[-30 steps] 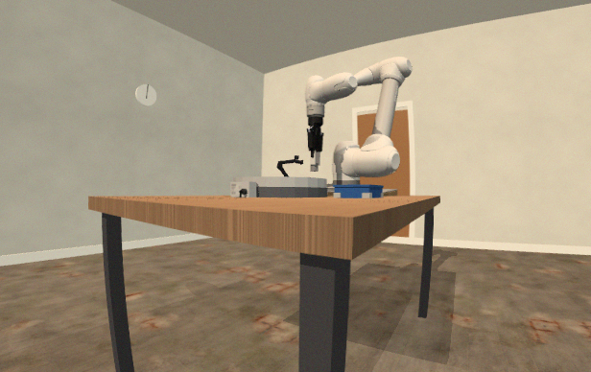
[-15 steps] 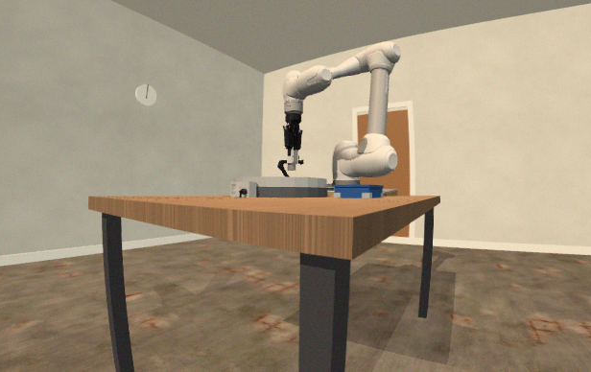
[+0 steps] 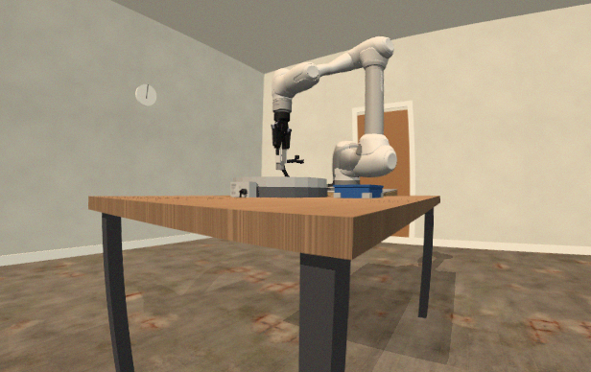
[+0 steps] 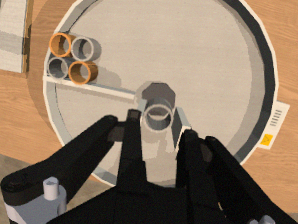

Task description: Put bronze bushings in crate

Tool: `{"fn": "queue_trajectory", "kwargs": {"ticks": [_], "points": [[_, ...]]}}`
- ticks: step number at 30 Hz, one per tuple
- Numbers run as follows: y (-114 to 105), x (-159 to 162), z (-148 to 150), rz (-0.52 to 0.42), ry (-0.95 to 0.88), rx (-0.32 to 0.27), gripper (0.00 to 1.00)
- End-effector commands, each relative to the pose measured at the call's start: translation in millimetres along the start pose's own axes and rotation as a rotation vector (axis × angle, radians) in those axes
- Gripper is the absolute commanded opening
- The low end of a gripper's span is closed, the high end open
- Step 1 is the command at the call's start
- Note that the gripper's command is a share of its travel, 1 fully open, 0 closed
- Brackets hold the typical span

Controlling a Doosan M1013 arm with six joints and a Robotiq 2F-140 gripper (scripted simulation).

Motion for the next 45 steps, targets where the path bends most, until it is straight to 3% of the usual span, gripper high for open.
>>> {"fn": "queue_trajectory", "kwargs": {"ticks": [1,29,34,39,45], "points": [[0,0,0,0.000,0.000,0.000,0.00],[0,0,0,0.000,0.000,0.000,0.00],[9,0,0,0.000,0.000,0.000,0.00],[35,0,0,0.000,0.000,0.000,0.00],[36,0,0,0.000,0.000,0.000,0.00]]}}
Point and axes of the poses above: the point where the finger pads meet when closed, its own y axis out along the fingers, its own z axis across the jaws, x = y × z, the point moved 9 cm from there along -y, back along the fingers, and after that the axes turned 7 degrees about -y, right-handed, at the moved point
